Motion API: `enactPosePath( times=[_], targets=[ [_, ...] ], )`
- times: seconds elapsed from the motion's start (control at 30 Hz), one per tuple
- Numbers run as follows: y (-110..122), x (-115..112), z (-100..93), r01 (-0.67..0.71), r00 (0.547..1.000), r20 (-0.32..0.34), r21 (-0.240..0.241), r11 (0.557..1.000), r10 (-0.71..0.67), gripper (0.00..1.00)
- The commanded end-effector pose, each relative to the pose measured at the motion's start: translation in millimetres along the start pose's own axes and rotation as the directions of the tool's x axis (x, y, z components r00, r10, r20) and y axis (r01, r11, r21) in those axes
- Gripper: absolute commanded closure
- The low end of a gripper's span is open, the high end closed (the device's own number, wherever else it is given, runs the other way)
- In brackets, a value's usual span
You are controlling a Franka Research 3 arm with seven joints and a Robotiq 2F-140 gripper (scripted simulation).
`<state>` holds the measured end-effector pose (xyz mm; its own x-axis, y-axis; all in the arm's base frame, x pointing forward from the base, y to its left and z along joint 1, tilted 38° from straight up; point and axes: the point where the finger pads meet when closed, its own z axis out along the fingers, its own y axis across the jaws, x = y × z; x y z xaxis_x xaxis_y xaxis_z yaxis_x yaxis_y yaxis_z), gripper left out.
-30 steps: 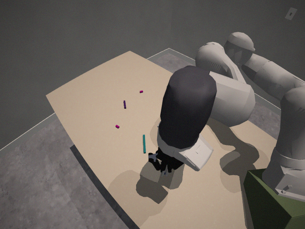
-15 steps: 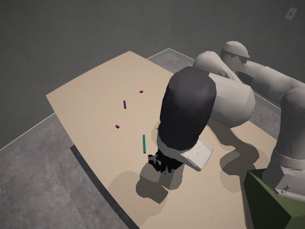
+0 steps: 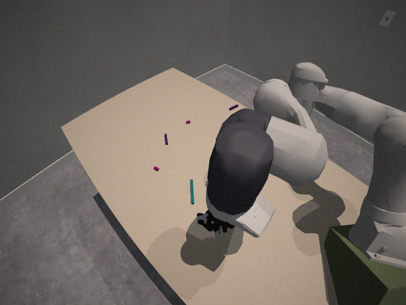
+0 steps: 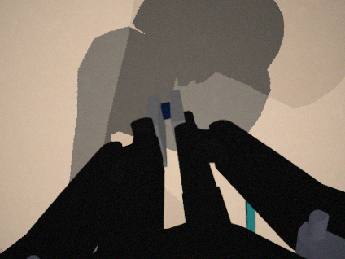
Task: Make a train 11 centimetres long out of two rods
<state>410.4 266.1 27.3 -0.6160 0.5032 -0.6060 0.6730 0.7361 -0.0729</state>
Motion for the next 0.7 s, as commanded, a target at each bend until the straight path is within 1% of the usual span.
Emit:
enactPosePath(
  times=[0.0, 0.13, 0.27, 0.5, 0.67],
  targets=[
    [3, -2, 14.8, 0.005, 1.0, 0.005, -0.002, 1.0, -0.005, 0.88],
    [3, -2, 30.3, 0.005, 1.0, 0.005, -0.002, 1.0, -0.005, 0.88],
    [3, -2, 41.0, 0.005, 1.0, 0.005, -0.002, 1.0, -0.005, 0.88],
    [3, -2, 46.6, 0.005, 1.0, 0.005, -0.002, 1.0, -0.005, 0.88],
    [3, -2, 47.0, 0.005, 1.0, 0.005, -0.002, 1.0, -0.005, 0.88]
  ],
)
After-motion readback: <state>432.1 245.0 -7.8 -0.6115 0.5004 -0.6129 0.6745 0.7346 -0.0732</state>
